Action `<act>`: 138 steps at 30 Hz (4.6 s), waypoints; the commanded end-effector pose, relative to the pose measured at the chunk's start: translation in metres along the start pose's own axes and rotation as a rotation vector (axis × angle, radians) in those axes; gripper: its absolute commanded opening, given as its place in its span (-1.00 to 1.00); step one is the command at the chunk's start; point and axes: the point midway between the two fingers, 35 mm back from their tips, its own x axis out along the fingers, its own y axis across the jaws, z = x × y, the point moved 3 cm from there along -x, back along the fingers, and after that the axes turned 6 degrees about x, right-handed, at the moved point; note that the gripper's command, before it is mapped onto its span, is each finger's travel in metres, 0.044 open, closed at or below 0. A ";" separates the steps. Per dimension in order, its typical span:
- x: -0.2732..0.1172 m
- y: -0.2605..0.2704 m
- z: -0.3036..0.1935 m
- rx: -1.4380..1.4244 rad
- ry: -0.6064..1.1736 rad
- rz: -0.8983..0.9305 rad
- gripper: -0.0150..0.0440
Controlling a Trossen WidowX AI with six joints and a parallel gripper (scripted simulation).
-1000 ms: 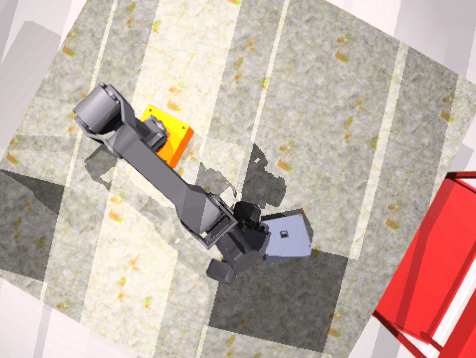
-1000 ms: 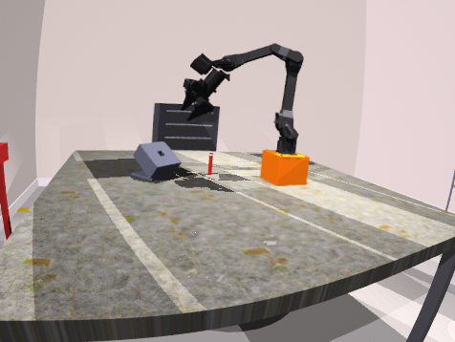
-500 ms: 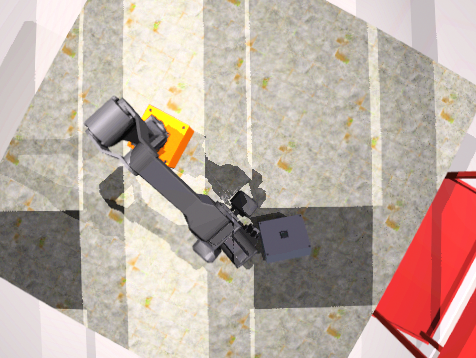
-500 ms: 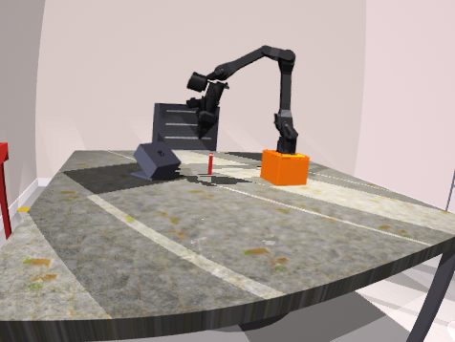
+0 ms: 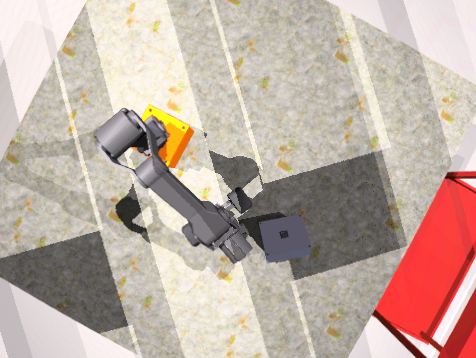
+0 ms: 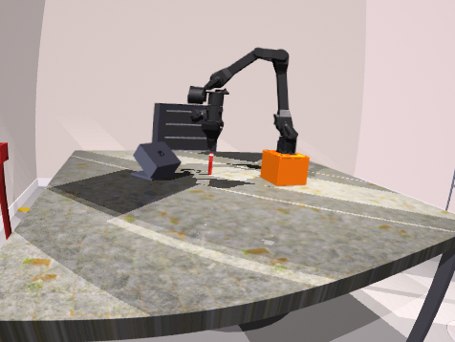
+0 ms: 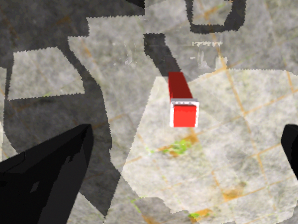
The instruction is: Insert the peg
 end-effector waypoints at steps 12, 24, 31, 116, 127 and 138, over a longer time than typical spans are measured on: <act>0.019 0.000 0.000 0.013 0.013 0.005 1.00; 0.038 0.000 0.000 0.013 0.013 0.005 1.00; 0.050 0.000 -0.001 0.013 0.014 0.005 1.00; -0.026 0.030 0.022 -0.277 -0.088 -0.107 -0.49; -0.030 0.044 0.028 -0.385 -0.127 -0.150 -0.49; -0.035 0.058 0.034 -0.492 -0.166 -0.195 -0.49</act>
